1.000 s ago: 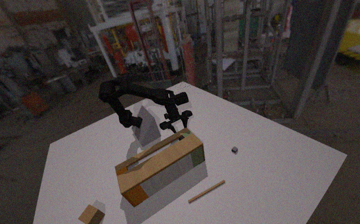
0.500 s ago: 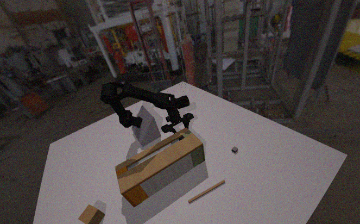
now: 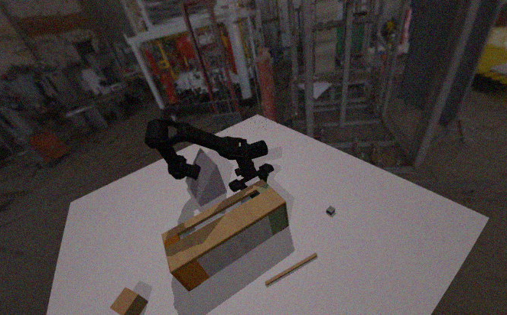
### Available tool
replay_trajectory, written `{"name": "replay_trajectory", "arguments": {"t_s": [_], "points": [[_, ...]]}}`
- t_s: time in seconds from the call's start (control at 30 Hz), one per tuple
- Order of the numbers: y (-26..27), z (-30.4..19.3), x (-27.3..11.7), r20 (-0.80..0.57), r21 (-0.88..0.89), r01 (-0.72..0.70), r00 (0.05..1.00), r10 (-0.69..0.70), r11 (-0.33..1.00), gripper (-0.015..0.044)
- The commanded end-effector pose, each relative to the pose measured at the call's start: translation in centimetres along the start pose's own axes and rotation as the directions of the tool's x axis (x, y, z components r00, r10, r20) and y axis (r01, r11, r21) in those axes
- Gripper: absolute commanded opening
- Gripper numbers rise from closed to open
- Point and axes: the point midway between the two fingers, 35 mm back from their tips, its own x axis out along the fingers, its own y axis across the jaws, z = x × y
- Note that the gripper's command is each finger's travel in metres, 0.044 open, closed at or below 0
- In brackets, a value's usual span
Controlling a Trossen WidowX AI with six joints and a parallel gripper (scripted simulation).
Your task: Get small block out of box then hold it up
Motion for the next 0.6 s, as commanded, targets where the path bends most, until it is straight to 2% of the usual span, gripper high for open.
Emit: {"name": "replay_trajectory", "arguments": {"t_s": [0.0, 0.23, 0.47, 0.57], "points": [[0.28, 0.65, 0.70, 0.004, -0.015, -0.010, 1.000, 0.010, 1.000, 0.0285], [0.40, 0.99, 1.45, 0.003, -0.015, -0.011, 1.000, 0.011, 1.000, 0.0285], [0.40, 0.99, 1.45, 0.003, -0.015, -0.011, 1.000, 0.011, 1.000, 0.0101], [0.40, 0.99, 1.45, 0.003, -0.015, -0.011, 1.000, 0.011, 1.000, 0.0081]]}}
